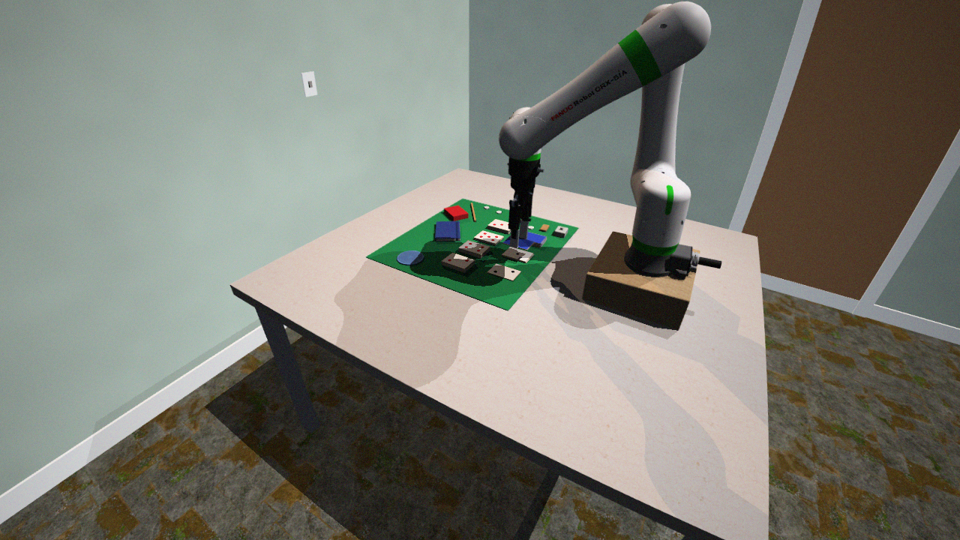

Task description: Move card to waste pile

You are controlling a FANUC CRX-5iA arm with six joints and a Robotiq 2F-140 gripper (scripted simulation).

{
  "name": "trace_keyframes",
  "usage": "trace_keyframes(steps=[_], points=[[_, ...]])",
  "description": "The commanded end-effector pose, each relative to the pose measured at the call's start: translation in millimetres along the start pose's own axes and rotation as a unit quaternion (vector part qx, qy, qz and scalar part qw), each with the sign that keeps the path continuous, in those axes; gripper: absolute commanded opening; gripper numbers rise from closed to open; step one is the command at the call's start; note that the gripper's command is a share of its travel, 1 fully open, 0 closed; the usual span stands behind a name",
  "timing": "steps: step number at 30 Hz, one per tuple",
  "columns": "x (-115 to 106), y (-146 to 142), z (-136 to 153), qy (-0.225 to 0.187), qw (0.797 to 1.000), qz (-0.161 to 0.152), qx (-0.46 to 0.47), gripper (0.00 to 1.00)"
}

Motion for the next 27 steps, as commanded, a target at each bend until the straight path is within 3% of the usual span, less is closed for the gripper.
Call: trace_keyframes(steps=[1,27], points=[[4,0,0,0.000,1.000,0.000,0.000,0.43],[35,0,0,0.000,1.000,0.000,0.000,0.43]])
Point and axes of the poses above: the point where the finger pads meet when closed, its own x axis out along the fingers, its own y axis across the jaws, z = x × y, the point moved 1 cm from there along -x, back along the fingers, and after that the axes turned 10 degrees about -x, right-handed, at the moved point
